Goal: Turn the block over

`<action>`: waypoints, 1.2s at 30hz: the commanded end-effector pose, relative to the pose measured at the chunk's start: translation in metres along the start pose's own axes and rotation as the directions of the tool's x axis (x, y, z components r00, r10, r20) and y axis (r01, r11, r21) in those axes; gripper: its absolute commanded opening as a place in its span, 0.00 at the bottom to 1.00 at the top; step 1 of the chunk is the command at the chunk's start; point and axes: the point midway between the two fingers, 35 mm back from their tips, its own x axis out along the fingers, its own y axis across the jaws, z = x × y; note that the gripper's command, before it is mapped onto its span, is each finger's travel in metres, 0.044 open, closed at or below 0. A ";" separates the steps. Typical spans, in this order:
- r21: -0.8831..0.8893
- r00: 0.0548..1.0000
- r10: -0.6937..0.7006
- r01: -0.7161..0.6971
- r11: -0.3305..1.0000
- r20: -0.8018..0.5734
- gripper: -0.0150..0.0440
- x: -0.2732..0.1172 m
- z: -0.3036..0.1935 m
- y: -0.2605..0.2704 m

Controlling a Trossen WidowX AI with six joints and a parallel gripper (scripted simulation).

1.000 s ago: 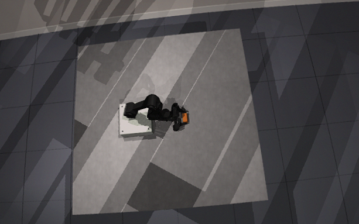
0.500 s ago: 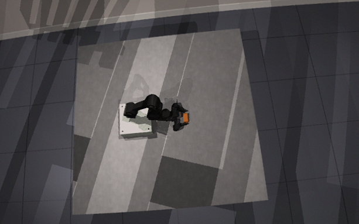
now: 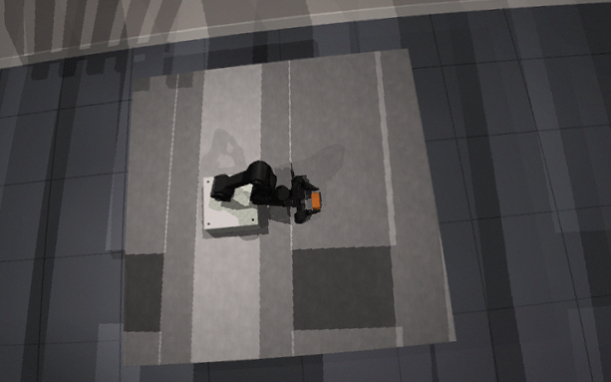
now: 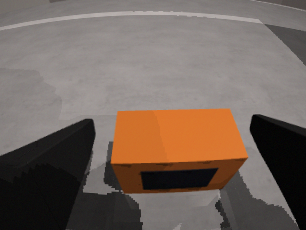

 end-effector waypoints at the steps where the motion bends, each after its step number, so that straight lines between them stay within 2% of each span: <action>1: 0.006 1.000 0.004 -0.004 1.000 -0.001 1.00 -0.001 0.000 0.001; 4: 0.007 1.000 0.003 -0.003 1.000 -0.023 1.00 0.002 0.000 0.000; 10: 0.012 0.977 0.001 0.001 1.000 -0.213 1.00 0.010 0.014 -0.004; 15: 0.010 0.928 0.003 0.001 1.000 -0.373 1.00 -0.007 0.034 -0.004; 19: -0.003 0.914 -0.004 0.003 1.000 -0.406 1.00 -0.022 0.057 -0.003; 25: 0.004 0.861 0.006 -0.004 1.000 -0.509 1.00 -0.045 0.054 0.001; 36: 0.004 0.860 0.006 -0.005 1.000 -0.510 1.00 -0.045 0.054 0.001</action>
